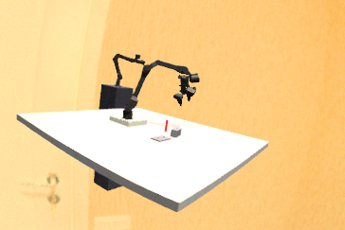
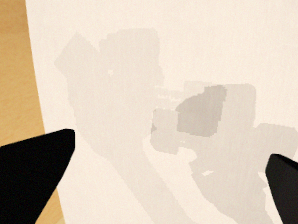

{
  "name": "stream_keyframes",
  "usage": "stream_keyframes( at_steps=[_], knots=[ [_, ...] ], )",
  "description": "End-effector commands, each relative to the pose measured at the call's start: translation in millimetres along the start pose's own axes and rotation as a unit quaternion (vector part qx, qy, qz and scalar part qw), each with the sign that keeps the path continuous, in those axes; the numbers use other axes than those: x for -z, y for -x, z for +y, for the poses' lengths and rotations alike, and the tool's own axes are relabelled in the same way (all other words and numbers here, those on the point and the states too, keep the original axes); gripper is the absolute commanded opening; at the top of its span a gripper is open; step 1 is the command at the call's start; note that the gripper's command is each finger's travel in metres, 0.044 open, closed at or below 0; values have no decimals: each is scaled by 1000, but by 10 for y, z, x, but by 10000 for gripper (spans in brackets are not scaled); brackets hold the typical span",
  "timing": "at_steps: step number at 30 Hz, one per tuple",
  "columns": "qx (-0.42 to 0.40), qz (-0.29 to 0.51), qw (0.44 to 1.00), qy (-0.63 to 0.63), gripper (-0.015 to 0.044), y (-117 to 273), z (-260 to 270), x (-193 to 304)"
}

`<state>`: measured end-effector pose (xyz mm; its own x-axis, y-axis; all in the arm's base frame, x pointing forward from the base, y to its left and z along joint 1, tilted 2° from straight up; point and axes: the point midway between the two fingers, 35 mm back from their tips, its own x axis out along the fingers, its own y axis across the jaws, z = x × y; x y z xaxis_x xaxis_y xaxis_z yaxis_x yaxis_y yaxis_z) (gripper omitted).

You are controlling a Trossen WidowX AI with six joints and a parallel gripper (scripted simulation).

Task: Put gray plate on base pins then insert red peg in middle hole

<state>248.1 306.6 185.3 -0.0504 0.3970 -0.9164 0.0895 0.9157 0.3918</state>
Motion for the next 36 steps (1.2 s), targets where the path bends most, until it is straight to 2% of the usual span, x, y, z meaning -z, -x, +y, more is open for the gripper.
stream_keyframes(
  at_steps=[1,5,12,17,23,36],
  knots=[
    [43,-28,988,-143,440,31,-432,-358],
    [82,-71,942,-317,440,166,-995,-737],
    [131,-137,806,-561,440,441,-1960,-1115],
    [132,-139,801,-567,440,434,-2001,-1146],
    [132,-139,801,-567,440,-129,-2226,-1191],
    [132,-139,801,-567,440,-303,-2311,-1232]
  ],
)
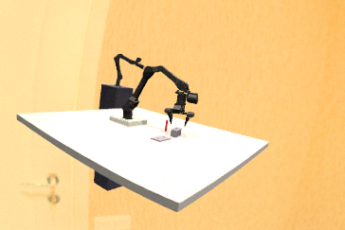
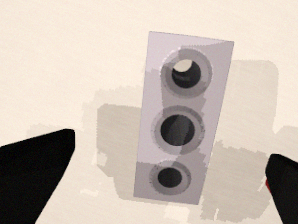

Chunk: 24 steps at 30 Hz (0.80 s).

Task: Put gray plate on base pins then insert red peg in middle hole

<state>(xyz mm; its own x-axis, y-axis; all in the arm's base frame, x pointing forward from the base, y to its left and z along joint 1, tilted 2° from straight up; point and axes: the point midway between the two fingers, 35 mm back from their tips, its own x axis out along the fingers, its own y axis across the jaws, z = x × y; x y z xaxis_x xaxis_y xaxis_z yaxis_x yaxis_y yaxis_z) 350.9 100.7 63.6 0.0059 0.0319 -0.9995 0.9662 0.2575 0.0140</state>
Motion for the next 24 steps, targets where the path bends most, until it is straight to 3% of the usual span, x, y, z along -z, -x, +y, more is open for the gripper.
stream_keyframes(
  at_steps=[1,24],
  knots=[
    [7,-2,1000,0,440,-83,-26,-9],
    [7,-2,1000,0,440,-461,-23,-14]
  ],
)
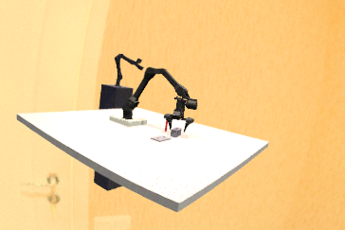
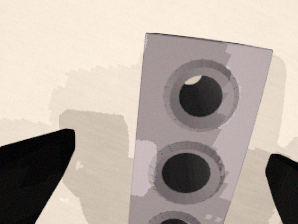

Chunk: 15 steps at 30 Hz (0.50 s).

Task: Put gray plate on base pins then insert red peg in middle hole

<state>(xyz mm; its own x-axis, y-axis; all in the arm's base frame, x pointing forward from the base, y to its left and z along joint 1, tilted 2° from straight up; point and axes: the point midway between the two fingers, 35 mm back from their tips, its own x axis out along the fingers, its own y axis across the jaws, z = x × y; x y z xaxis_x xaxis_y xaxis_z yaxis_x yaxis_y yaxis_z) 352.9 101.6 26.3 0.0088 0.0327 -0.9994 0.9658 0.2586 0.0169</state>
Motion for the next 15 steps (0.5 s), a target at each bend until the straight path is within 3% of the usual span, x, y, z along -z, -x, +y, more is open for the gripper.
stream_keyframes(
  at_steps=[1,12,15],
  knots=[
    [9,-2,1000,0,440,-104,-41,-7],
    [9,-2,1000,0,440,-240,-53,-9],
    [9,-2,1000,0,361,-240,-53,-9]
  ],
)
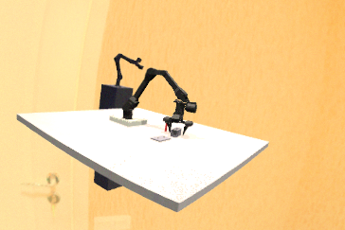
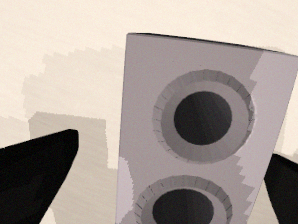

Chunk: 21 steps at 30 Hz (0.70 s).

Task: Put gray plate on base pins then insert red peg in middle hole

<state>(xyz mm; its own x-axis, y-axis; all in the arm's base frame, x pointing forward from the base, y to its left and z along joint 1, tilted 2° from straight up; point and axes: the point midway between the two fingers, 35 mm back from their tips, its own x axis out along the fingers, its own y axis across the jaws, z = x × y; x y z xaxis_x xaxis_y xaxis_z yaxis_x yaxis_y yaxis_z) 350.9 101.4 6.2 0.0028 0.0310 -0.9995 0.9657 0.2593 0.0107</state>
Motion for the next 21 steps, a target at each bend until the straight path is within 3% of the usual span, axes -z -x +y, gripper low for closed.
stream_keyframes(
  at_steps=[1,7,14,19,21],
  knots=[
    [6,-2,1000,-1,335,-39,-29,-6],
    [6,-2,1000,-1,177,-39,-29,-6],
    [6,-2,1000,-1,131,-39,-29,-6],
    [6,-2,1000,-1,0,34,-8,-12],
    [6,-2,1000,-1,0,94,9,-16]
  ],
)
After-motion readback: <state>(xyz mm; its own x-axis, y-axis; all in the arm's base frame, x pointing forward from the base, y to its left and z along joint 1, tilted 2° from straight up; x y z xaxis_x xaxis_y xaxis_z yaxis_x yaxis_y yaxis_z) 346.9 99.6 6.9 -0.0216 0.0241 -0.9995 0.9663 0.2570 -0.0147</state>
